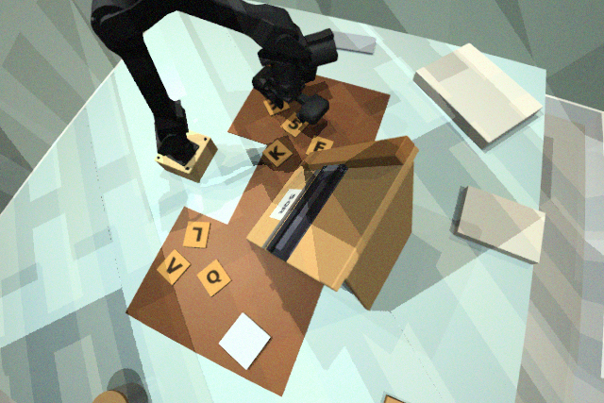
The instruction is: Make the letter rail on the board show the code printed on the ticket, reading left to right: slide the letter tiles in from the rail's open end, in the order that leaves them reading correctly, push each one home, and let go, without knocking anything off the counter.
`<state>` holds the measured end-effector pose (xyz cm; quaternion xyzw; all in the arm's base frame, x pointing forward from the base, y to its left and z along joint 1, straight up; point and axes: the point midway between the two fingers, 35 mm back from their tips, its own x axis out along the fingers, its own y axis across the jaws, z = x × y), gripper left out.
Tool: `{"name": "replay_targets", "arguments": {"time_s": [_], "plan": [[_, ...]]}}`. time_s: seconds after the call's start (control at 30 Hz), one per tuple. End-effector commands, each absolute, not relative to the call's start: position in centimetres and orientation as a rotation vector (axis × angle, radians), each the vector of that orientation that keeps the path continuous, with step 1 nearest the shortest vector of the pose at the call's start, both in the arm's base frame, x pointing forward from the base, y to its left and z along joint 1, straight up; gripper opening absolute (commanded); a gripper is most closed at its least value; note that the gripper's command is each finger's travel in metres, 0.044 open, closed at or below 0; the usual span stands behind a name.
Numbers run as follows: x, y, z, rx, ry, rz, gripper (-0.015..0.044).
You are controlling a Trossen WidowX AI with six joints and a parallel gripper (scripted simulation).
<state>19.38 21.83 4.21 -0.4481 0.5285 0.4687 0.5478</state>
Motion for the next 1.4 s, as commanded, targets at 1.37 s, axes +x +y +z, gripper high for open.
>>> {"name": "replay_targets", "arguments": {"time_s": [1.37], "plan": [[19.0, 22.8, -1.6, -1.065, 1.267, 1.075, 0.0340]]}}
